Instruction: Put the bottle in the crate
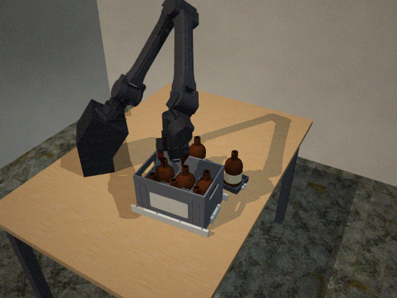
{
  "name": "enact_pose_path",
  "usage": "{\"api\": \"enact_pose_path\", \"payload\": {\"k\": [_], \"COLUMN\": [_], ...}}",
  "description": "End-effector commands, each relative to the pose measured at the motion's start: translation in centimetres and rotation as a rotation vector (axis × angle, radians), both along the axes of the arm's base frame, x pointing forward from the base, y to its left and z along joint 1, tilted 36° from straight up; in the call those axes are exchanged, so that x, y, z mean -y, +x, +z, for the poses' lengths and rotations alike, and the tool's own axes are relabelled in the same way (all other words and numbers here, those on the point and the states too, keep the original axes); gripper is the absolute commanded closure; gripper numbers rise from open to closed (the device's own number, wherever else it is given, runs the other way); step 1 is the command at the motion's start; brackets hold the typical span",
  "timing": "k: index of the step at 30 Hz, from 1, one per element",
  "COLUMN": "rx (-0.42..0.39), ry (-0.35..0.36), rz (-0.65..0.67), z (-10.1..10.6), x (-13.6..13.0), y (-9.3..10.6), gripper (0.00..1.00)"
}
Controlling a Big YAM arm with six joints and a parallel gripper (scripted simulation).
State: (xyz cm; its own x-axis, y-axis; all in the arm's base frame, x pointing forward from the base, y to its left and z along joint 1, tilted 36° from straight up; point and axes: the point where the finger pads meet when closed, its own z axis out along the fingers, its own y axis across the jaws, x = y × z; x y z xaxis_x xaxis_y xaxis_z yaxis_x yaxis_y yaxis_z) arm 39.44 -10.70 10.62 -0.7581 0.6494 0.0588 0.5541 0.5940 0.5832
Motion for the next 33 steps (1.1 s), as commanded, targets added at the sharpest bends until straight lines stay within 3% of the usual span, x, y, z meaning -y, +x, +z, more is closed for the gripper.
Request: {"api": "enact_pose_path", "payload": {"k": [1,2,33], "rx": [0.061,0.061,0.061], "ry": [-0.033,-0.033,-0.033], "rz": [-0.008,-0.008,-0.008], "z": [2.36,2.36,2.36], "x": [1.85,1.85,1.85], "y": [1.31,1.31,1.31], "gripper": [0.39,1.00,1.00]}}
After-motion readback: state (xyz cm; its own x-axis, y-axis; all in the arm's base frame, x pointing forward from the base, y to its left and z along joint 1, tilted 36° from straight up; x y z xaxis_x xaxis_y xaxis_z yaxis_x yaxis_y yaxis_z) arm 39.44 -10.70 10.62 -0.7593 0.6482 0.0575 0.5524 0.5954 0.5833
